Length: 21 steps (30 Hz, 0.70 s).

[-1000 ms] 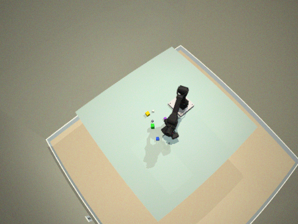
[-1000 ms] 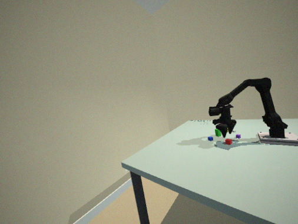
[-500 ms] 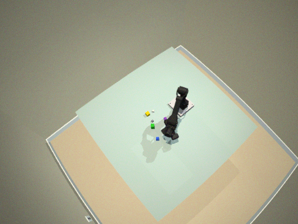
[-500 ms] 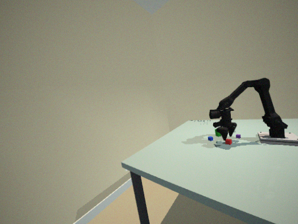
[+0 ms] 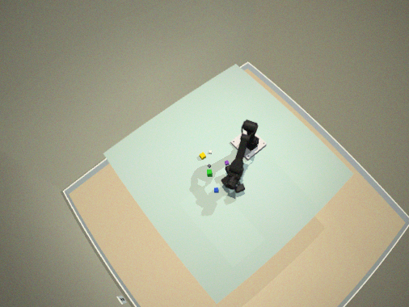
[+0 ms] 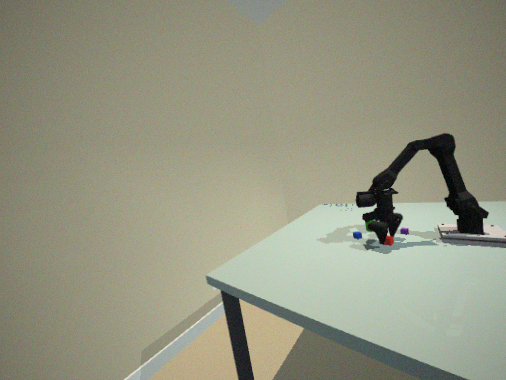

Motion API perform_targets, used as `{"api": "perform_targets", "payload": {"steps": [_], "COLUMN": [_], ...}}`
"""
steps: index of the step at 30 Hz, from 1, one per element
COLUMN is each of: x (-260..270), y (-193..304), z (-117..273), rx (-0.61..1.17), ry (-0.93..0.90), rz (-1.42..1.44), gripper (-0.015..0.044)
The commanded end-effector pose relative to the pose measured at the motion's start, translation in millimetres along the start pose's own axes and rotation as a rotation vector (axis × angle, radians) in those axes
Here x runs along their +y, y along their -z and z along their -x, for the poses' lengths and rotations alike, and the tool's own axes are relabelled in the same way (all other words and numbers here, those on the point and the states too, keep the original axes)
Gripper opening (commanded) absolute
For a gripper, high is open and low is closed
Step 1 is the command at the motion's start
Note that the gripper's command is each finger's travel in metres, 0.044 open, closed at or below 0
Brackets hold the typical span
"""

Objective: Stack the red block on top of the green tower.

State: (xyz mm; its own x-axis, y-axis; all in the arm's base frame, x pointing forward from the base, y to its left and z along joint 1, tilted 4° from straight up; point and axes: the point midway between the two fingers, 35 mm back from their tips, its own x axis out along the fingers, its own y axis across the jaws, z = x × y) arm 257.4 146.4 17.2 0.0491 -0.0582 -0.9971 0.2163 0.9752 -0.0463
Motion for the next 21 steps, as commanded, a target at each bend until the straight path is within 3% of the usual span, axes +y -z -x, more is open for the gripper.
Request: {"api": "perform_targets", "payload": {"steps": [1, 19, 21], "x": [-0.9, -0.8, -0.8], "y": [2.4, 2.6, 2.6], "z": [-7.5, -6.8, -6.8], "rx": [0.012, 0.008, 0.008], "ry": [0.004, 0.007, 0.007], "rz": [0.008, 0.001, 0.001], "gripper": [0.0440, 0.0440, 0.0388]}}
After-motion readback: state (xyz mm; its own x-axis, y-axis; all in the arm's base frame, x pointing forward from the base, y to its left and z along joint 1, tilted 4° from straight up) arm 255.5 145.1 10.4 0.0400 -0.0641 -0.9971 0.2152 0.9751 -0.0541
